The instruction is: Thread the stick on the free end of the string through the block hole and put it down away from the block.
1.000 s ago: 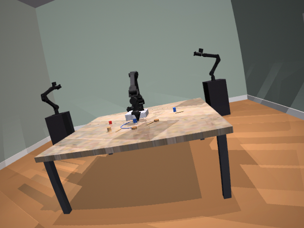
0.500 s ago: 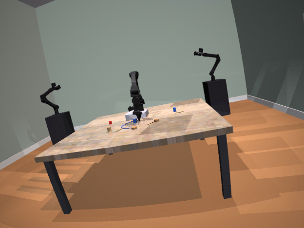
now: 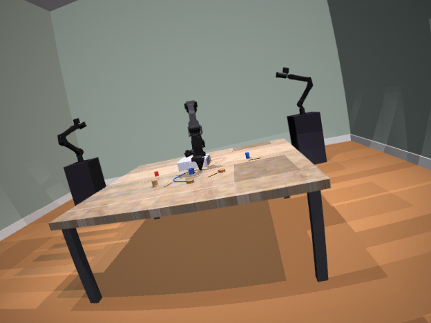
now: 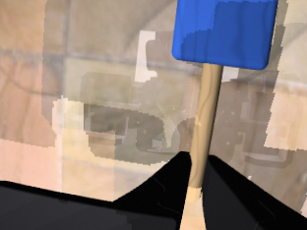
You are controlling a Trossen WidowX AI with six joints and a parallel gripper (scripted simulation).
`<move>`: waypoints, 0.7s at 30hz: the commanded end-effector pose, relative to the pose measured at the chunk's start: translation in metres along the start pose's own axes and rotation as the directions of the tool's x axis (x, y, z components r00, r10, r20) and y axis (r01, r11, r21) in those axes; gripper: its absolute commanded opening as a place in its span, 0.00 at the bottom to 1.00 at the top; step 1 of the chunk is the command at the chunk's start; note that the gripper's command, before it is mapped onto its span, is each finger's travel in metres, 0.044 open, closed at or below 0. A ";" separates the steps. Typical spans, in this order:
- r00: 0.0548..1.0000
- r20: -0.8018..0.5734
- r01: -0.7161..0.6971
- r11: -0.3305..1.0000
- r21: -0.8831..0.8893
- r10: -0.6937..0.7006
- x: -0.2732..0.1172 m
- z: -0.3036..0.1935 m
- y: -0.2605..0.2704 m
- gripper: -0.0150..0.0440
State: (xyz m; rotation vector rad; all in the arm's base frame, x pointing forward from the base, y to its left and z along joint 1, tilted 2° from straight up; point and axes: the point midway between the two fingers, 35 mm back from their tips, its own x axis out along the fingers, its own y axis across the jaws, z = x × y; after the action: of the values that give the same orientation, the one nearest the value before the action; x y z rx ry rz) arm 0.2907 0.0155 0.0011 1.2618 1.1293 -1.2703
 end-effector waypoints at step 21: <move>1.000 0.001 -0.001 1.000 -0.009 0.001 -0.002 -0.031 0.001 0.25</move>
State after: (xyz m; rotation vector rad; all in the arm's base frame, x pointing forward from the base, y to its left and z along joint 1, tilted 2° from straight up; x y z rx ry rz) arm 0.2929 0.0417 0.0021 1.2560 1.1349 -1.2629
